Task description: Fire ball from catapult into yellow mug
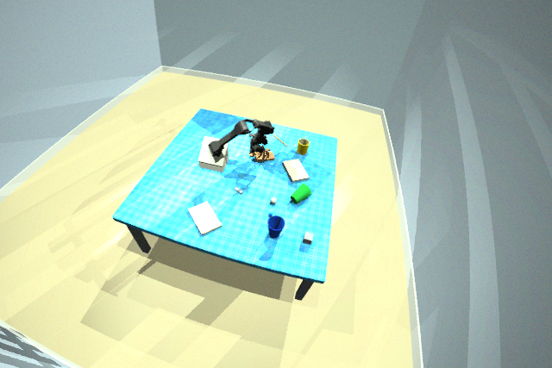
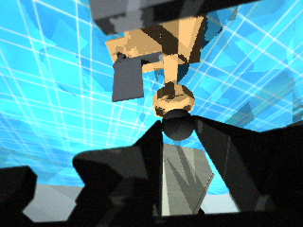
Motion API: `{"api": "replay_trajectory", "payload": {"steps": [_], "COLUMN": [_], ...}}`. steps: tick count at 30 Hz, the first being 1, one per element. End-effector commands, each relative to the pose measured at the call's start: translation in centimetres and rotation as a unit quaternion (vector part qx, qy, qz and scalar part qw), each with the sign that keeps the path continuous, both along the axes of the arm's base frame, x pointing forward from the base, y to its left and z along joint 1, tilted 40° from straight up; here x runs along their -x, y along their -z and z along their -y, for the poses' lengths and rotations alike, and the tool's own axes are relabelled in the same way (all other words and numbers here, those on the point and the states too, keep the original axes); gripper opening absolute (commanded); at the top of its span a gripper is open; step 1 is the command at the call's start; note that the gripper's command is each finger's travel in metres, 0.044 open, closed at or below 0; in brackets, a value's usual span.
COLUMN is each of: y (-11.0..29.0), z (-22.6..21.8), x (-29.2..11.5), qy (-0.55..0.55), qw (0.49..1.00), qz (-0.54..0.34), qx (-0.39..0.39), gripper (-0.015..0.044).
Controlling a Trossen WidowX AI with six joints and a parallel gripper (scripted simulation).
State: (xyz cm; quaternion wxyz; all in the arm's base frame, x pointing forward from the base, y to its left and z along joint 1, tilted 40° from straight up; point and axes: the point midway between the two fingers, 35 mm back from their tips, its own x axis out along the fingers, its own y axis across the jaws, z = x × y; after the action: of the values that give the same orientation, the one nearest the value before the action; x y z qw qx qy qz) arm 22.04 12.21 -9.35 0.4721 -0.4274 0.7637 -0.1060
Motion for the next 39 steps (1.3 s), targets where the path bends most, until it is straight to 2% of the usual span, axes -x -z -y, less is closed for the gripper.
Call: {"api": "replay_trajectory", "payload": {"steps": [1,9,19,26,28,29,30,39], "y": [0.5,0.3,0.1,-8.0,-8.3,-6.2,-6.0,-3.4], "z": [0.5,0.3,0.1,-6.6,-6.7,-5.7,-5.9,-11.3], "x": [0.0,-0.1,-0.1,1.3,1.4,0.7,0.4,-6.0], "qy": [-0.002,0.000,-0.001,-0.029,-0.029,-0.030,-0.034,-0.122], "qw": [1.000,1.000,1.000,0.999,0.999,0.999,0.999,0.984], "qz": [-0.002,0.000,0.000,-0.016,-0.017,-0.012,-0.009,0.048], "qx": [0.002,0.000,0.000,-0.005,-0.005,-0.008,-0.014,-0.119], "gripper": [0.0000,0.0000,0.0263,0.0440,0.0440,0.0440,0.0440,0.0440]}}
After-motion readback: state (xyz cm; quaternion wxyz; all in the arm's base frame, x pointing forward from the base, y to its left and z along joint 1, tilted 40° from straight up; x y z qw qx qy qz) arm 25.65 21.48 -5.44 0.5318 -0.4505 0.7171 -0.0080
